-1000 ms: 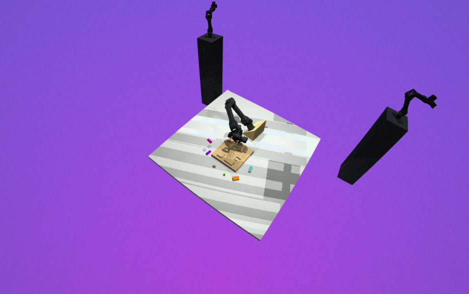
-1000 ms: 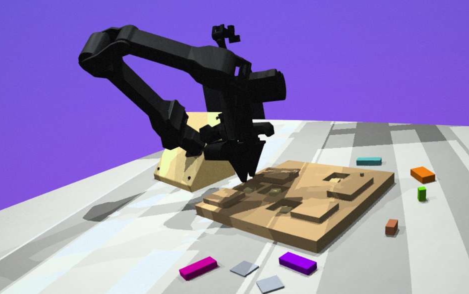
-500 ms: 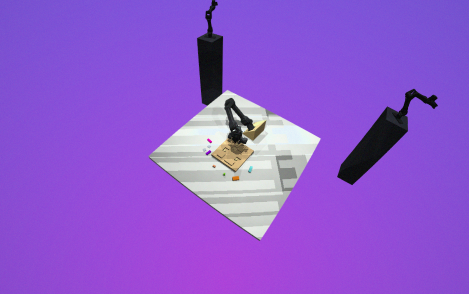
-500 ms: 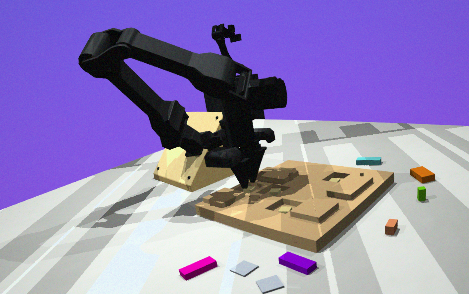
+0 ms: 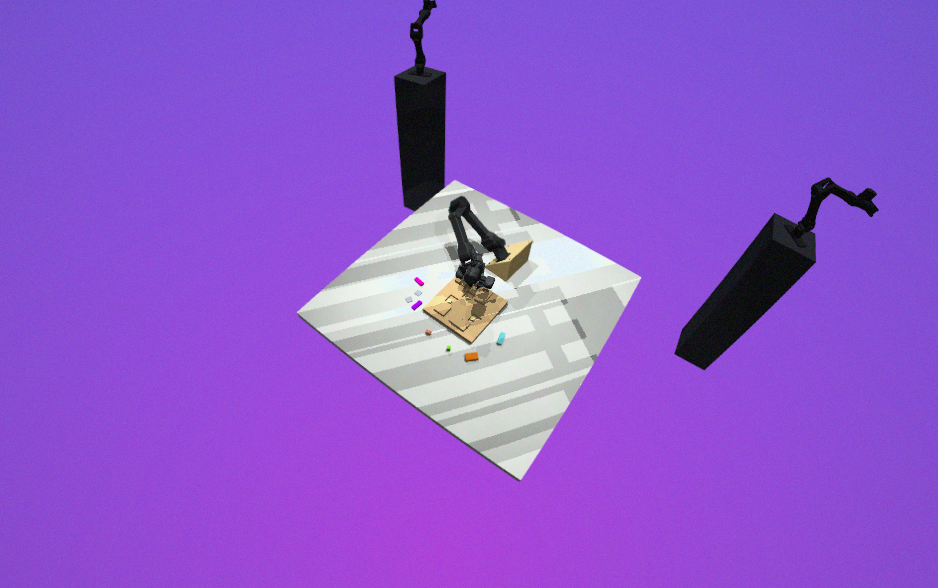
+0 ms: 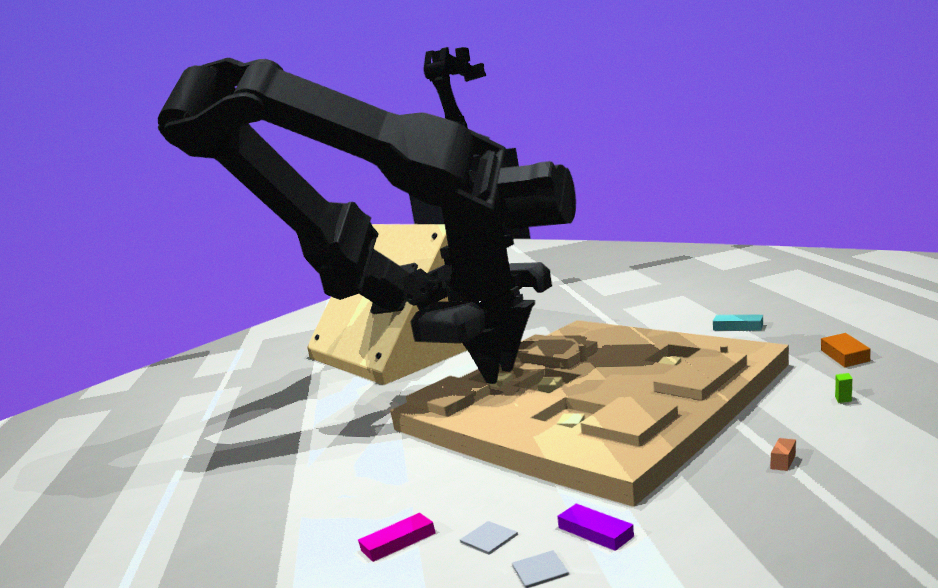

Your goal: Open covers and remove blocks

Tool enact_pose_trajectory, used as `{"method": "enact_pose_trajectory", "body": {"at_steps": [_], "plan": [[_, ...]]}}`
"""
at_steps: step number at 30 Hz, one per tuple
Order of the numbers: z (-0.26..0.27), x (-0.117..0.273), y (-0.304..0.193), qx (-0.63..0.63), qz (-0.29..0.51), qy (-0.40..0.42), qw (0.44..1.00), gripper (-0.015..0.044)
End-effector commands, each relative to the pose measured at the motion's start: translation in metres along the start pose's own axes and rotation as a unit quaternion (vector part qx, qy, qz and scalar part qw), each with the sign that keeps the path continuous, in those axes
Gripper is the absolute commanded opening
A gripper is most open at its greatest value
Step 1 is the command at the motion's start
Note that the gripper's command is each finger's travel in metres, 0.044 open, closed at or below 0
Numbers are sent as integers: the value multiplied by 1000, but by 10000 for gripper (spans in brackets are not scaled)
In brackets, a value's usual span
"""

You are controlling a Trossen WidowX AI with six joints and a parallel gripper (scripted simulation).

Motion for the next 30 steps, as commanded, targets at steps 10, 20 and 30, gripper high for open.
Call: {"method": "enact_pose_trajectory", "body": {"at_steps": [10, 20, 30], "plan": [[0, -5, 0, 0, 0, 0, 1000, 117], [0, -4, 0, 0, 0, 0, 1000, 80], [-1, 7, 0, 1, 0, -1, 1000, 80]]}}
Point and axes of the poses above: the point midway between the two fingers, 35 mm back from their tips, its own x axis back along the fingers, its own z axis across the jaws, y = z × x, the point moved 8 cm from there along x, back along the fingers, and after that the axes turned 9 degrees about -x, right-handed, at the moved point
